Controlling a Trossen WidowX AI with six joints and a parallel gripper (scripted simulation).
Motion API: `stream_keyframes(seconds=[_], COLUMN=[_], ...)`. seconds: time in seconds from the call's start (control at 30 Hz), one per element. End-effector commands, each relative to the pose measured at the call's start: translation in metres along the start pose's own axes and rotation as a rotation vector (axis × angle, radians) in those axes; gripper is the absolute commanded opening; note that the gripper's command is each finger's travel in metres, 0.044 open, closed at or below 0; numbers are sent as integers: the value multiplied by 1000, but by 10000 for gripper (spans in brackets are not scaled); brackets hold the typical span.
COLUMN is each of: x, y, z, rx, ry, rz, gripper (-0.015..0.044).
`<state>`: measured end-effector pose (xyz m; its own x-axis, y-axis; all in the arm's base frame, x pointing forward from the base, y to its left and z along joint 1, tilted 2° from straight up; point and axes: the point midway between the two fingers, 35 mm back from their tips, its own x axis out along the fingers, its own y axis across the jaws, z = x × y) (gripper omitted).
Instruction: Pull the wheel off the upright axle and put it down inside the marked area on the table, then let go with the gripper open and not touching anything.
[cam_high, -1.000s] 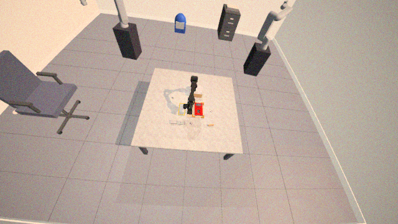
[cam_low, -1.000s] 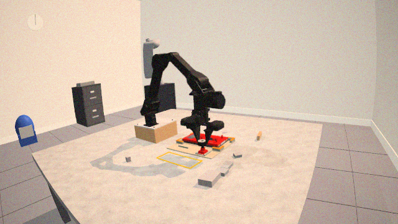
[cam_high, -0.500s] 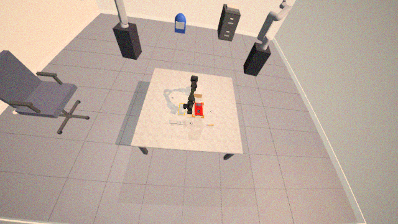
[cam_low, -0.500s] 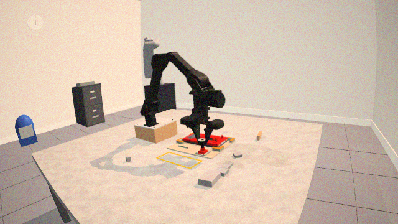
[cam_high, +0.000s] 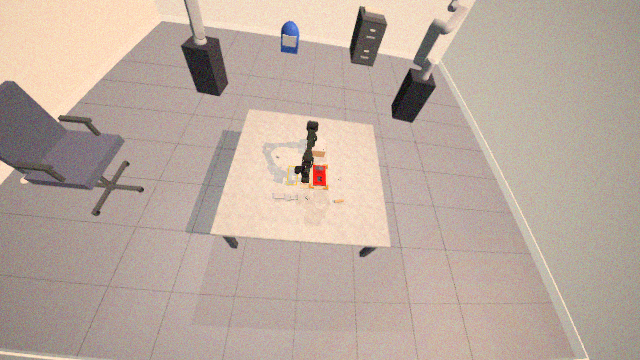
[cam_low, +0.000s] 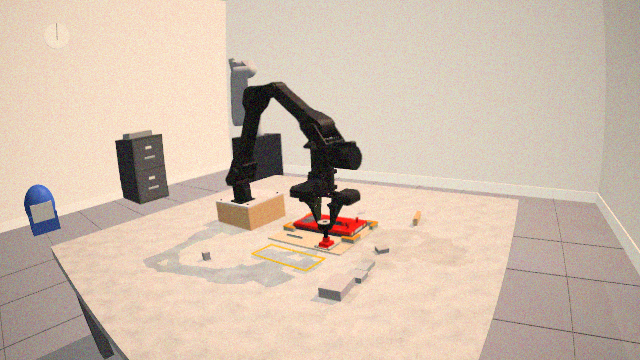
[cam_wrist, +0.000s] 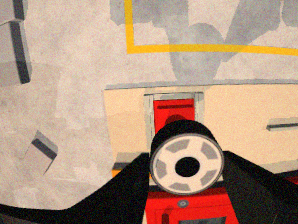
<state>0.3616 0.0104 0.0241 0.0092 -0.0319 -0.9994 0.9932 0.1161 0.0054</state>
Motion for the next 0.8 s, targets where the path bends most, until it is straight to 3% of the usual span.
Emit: stream_keyframes(seconds=[0.0,0.6,0.77], x=[-4,-10,-25], y=[1,0,0], z=[0,0,0], rx=[4,4,4], ry=[1,1,1], rz=[6,8,8], gripper=[0,0,0])
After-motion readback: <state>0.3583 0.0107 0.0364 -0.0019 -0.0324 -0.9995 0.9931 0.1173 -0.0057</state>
